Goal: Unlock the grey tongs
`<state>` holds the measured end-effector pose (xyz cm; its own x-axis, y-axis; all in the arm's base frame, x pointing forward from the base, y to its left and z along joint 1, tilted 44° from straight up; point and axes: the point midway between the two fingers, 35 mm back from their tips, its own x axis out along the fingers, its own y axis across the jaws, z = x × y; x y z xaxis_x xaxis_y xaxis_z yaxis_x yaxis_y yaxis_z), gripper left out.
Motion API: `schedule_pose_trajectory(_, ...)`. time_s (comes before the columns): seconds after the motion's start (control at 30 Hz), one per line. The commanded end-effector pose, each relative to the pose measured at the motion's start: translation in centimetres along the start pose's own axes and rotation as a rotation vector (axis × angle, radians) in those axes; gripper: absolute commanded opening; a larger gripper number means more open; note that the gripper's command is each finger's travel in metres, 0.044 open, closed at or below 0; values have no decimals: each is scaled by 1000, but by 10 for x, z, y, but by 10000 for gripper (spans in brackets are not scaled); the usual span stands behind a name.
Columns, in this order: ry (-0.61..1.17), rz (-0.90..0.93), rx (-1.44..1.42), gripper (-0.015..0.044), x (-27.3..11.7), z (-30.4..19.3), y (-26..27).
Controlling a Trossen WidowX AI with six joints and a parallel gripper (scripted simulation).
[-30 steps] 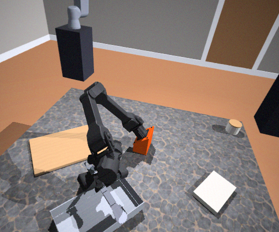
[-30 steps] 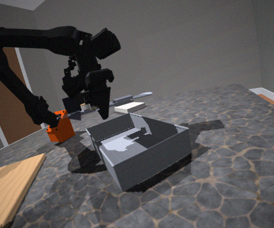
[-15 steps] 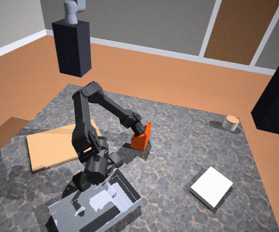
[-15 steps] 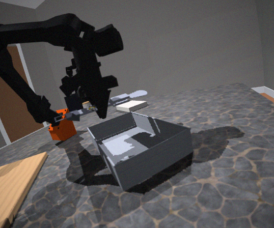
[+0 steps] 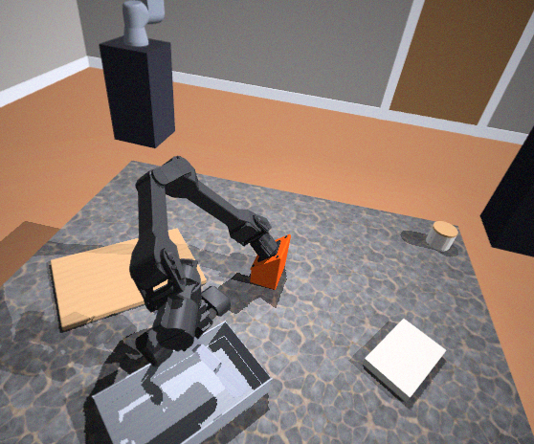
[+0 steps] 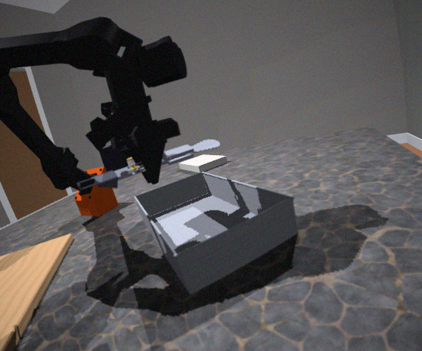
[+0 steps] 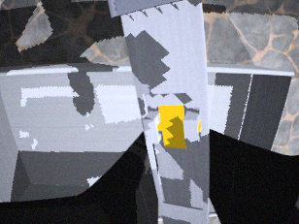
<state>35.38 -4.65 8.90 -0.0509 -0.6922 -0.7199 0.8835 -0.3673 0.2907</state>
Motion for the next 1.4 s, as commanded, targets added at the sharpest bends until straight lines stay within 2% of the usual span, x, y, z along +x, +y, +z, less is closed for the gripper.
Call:
schedule_pose_trajectory(0.0,11,8,-72,-150,-11,22,9)
schedule_pose_trajectory(0.73,6,9,-584,-150,-56,166,15)
schedule_pose_trajectory(1.07,7,9,-608,-150,-57,173,14)
schedule_pose_trajectory(1.37,23,4,-739,-150,-52,213,7)
